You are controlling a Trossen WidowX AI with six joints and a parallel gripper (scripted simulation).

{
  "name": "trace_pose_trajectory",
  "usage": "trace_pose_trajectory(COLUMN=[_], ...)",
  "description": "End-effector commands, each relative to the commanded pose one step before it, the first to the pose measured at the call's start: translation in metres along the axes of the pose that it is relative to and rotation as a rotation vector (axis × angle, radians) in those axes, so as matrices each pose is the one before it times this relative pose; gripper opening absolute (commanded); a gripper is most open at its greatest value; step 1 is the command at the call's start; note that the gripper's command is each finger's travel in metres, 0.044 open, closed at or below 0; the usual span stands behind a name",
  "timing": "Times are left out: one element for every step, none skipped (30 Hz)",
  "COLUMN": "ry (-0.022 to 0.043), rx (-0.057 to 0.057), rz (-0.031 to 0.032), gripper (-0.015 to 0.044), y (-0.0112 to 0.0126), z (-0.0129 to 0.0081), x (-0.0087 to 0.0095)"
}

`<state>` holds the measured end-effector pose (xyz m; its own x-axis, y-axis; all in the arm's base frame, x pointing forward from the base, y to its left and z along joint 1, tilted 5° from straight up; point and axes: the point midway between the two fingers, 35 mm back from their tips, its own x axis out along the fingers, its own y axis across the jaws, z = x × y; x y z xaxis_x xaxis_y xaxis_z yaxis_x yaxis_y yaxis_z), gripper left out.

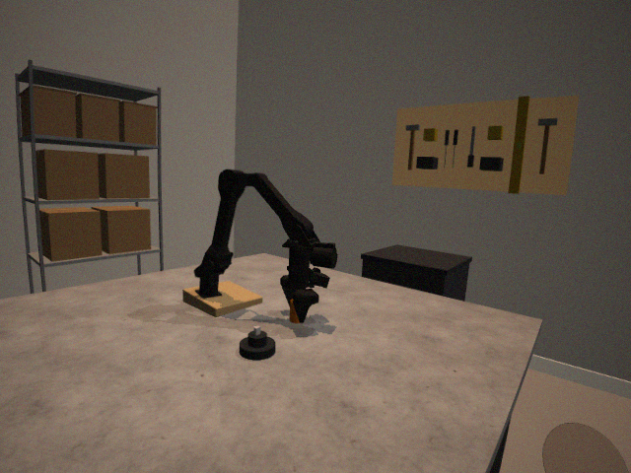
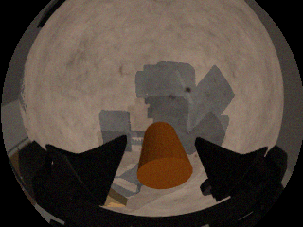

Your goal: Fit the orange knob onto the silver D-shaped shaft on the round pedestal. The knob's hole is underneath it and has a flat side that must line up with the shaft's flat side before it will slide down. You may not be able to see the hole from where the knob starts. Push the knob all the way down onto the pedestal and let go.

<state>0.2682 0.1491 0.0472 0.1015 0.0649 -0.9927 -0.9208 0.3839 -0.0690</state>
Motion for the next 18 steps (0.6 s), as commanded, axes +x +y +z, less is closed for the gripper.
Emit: trace_pose_trajectory(ry=[0.00216,0.00000,0.00000,0.00000,0.00000,0.00000,0.00000,0.00000,0.00000,0.00000,0.00000,0.00000,0.00000,0.00000,0.00000,-0.00001,-0.00003,-0.00006], rx=[-0.0016,0.0000,0.0000,0.0000,0.0000,0.0000,0.0000,0.0000,0.0000,0.0000,0.0000,0.0000,0.0000,0.0000,0.0000,0.0000,0.0000,0.0000], rz=[0.00599,0.00000,0.00000,0.00000,0.00000,0.00000,0.00000,0.00000,0.00000,0.00000,0.00000,0.00000,0.00000,0.00000,0.00000,-0.00001,-0.00003,-0.00005], gripper=[0.0335,0.0309,0.0282,0.0256,0.0230,0.0204,0.0177,0.0171,0.0164,0.0157,0.0151,0.0144,0.0137,0.0131,0.0105,0.0078,0.0052,0.0026], y=[0.00157,0.00000,0.00000,0.00000,0.00000,0.00000,0.00000,0.00000,0.00000,0.00000,0.00000,0.00000,0.00000,0.00000,0.00000,-0.00009,-0.00027,-0.00043], z=[-0.00101,0.00000,0.00000,0.00000,0.00000,0.00000,0.00000,0.00000,0.00000,0.00000,0.00000,0.00000,0.00000,0.00000,0.00000,0.00011,0.00032,0.00052], x=[0.00326,0.00000,0.00000,0.00000,0.00000,0.00000,0.00000,0.00000,0.00000,0.00000,0.00000,0.00000,0.00000,0.00000,0.00000,-0.00048,-0.00144,-0.00241])
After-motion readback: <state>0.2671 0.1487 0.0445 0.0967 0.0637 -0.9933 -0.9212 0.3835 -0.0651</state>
